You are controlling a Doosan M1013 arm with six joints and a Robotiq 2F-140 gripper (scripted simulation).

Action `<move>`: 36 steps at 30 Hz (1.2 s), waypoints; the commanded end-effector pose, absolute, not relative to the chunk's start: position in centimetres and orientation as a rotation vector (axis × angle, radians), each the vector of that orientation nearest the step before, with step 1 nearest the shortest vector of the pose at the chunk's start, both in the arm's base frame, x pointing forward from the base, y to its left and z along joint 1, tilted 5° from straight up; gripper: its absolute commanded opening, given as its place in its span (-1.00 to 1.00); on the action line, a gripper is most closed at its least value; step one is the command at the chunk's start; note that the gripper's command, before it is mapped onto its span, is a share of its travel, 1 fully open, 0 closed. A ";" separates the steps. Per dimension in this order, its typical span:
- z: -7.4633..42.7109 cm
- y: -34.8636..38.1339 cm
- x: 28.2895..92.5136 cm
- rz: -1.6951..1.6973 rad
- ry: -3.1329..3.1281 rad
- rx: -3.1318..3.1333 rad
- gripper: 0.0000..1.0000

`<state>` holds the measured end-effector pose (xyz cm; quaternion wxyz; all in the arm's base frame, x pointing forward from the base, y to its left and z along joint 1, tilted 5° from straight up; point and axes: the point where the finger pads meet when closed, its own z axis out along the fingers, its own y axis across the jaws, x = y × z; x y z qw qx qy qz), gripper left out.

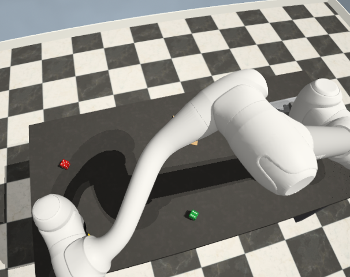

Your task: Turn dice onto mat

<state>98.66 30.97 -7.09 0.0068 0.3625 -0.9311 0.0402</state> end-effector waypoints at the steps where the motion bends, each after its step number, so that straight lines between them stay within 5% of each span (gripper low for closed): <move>1: -7.1 31.0 98.7 0.125 -2.913 1.134 -0.30; 6: -7.1 31.0 98.7 0.125 -2.913 1.134 -0.30; 7: -7.1 31.0 98.7 0.125 -2.913 1.134 -0.51; 36: -7.1 31.0 98.7 0.125 -2.913 1.134 -0.51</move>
